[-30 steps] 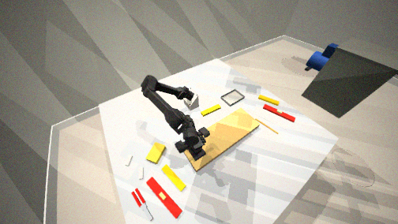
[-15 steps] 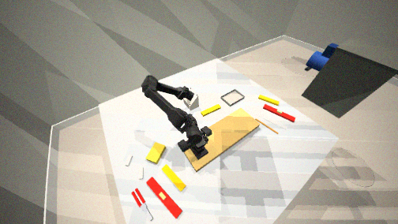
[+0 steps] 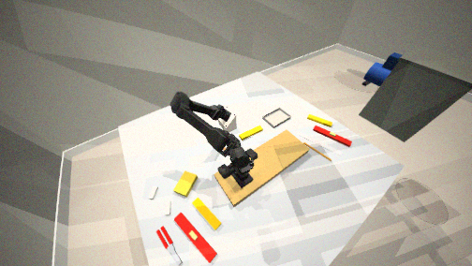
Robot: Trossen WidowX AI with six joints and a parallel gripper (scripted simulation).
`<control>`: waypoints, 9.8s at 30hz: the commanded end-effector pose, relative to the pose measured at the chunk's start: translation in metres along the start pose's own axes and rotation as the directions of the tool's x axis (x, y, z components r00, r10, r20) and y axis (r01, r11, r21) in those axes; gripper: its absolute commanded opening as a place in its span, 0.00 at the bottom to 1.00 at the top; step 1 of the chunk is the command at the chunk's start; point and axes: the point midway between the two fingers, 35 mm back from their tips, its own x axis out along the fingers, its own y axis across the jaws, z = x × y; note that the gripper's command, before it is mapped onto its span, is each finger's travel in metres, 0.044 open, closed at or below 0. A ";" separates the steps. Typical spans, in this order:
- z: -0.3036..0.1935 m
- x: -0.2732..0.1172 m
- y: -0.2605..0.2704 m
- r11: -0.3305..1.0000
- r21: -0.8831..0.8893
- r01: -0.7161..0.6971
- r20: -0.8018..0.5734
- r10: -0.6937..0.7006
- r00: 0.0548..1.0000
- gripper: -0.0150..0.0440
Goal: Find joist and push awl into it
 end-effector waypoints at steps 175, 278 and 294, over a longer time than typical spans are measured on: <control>0.002 -0.005 0.352 1.000 0.009 -0.016 0.007 0.016 1.000 0.25; 0.000 0.000 0.143 1.000 0.005 -0.006 0.000 0.006 1.000 0.25; 0.000 0.000 0.109 1.000 0.004 -0.004 -0.001 0.004 1.000 0.25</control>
